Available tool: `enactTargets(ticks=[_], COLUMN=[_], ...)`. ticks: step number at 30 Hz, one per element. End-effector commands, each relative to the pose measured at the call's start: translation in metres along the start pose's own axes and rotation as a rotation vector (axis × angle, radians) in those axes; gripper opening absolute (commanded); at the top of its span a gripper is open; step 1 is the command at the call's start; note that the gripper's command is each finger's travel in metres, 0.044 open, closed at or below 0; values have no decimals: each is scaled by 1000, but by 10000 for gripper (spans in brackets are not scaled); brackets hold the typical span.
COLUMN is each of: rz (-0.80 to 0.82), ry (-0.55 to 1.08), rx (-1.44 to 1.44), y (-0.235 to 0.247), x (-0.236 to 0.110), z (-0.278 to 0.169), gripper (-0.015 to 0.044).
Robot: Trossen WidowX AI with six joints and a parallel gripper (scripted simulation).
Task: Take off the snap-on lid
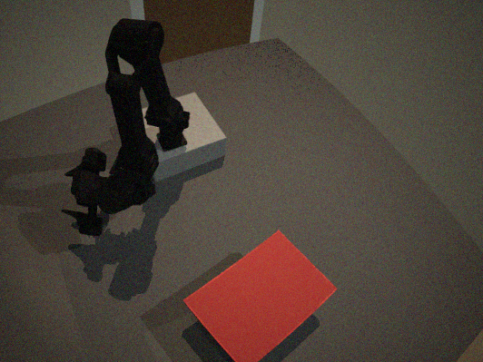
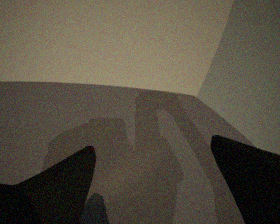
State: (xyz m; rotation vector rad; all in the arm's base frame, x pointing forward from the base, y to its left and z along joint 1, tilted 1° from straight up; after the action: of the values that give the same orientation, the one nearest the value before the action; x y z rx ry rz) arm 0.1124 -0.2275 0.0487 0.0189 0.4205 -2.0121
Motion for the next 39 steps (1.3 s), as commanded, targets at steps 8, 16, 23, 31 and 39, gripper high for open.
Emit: enactTargets(ticks=[8,16,23,31,39], rz=[0,-2,410,851,1194], ry=[-1,0,158,470,900], rx=[2,-2,159,300,347], y=[-9,-23,17,48,48], x=[-8,-17,-50,-113,-190], z=[54,93,94,94,93], gripper=[235,235,235,235,235])
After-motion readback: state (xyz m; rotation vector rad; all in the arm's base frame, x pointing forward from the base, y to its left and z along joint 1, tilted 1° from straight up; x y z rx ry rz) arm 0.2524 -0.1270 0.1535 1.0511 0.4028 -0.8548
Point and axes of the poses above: the point midway between the two fingers, 35 mm back from their tips, its own x axis out along the fingers, its own y axis across the jaws, z = x × y, the point moved 5 cm from there along -x, back along the fingers, and after that the axes turned 4 degrees about x, right-handed, at the moved point
